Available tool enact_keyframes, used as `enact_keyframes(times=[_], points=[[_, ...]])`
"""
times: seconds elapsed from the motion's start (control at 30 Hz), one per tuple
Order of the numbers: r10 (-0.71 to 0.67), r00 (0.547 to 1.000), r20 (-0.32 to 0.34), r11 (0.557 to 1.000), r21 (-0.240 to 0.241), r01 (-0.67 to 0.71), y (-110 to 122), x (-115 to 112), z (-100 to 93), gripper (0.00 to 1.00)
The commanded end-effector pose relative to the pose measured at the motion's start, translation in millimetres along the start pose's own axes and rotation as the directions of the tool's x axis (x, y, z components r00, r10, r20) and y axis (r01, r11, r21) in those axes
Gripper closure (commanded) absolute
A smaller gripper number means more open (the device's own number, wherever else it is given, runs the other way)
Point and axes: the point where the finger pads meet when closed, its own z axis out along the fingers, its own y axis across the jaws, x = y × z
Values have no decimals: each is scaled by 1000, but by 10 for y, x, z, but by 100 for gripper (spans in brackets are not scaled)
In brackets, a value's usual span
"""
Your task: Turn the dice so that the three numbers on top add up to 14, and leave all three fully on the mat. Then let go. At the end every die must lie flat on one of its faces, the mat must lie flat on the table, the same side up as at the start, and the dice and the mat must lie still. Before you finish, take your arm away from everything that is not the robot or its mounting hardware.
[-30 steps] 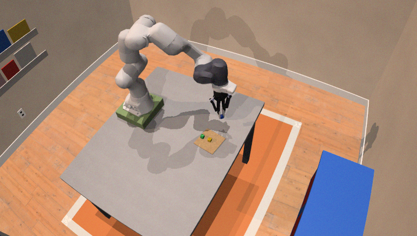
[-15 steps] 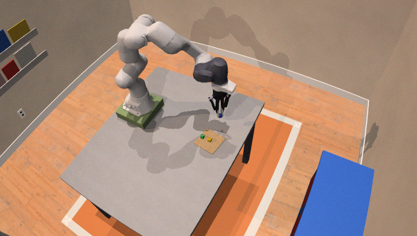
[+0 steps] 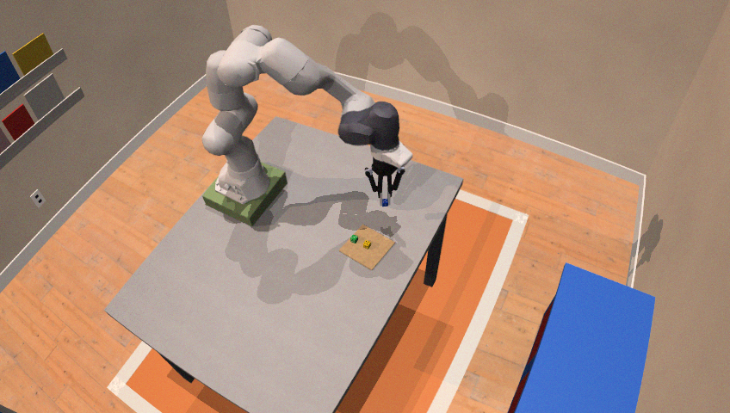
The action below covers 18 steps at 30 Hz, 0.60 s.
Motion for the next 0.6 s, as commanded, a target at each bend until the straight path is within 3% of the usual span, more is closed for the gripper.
enact_keyframes(times=[0.0, 0.43, 0.57], points=[[173, 985, -13, 985, 1, -173, -22, 0, 3, 91], [346, 938, -12, 938, 3, -346, -35, -4, 19, 91], [428, 904, -12, 904, 4, -428, -41, -6, 27, 91]])
